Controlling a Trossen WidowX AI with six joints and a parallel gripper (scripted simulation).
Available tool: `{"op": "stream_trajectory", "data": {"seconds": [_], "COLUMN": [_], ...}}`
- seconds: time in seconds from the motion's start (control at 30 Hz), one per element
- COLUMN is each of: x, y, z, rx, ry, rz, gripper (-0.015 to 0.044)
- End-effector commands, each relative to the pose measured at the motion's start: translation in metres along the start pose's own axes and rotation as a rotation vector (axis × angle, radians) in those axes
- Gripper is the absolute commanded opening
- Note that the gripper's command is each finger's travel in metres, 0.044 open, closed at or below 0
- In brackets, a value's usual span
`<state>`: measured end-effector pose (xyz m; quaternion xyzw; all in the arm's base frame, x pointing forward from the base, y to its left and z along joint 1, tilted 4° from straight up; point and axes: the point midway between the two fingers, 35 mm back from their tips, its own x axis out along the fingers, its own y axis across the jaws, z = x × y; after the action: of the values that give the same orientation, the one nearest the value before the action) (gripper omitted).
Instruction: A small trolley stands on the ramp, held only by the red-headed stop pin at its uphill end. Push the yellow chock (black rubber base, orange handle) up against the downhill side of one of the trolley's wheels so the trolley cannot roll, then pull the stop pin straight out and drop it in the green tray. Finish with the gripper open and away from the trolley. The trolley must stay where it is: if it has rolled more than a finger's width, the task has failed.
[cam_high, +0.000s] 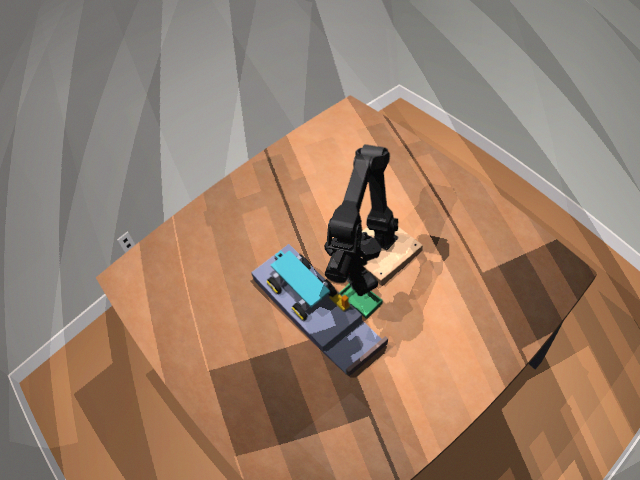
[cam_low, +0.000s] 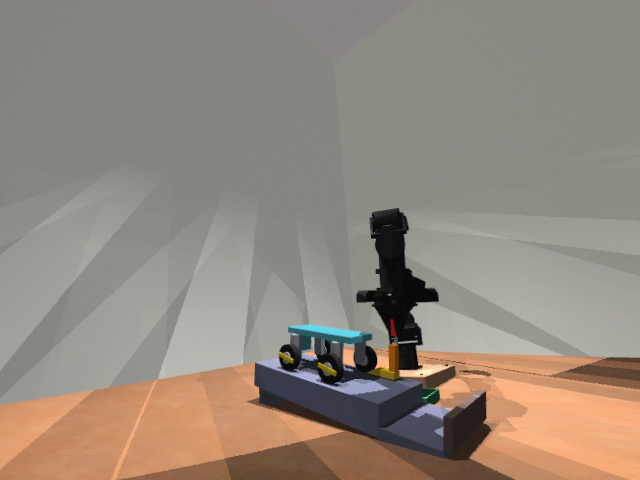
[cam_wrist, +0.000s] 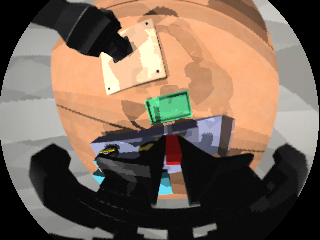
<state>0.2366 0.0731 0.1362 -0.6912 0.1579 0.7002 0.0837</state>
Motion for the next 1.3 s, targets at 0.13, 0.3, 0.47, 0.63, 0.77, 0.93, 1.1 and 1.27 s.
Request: {"op": "stream_trajectory", "data": {"seconds": [0.13,0.3,0.47,0.63,0.77,0.93,1.1,1.27], "x": [-0.002,-0.002,0.003,0.015,0.018,0.023,0.037,0.054], "y": [0.002,0.002,0.002,0.004,0.004,0.003,-0.001,-0.010], "z": [0.000,0.000,0.005,0.016,0.019,0.019,0.020,0.022], "rx": [-0.207,-0.213,-0.222,-0.240,-0.246,-0.245,-0.244,-0.245], "ry": [0.002,0.002,0.000,-0.003,-0.004,-0.013,-0.024,-0.027], "rz": [-0.045,-0.046,-0.047,-0.050,-0.050,-0.095,-0.181,-0.221], "gripper": [0.0000,0.0000,0.0000,0.0000,0.0000,0.0000,0.0000,0.0000]}}
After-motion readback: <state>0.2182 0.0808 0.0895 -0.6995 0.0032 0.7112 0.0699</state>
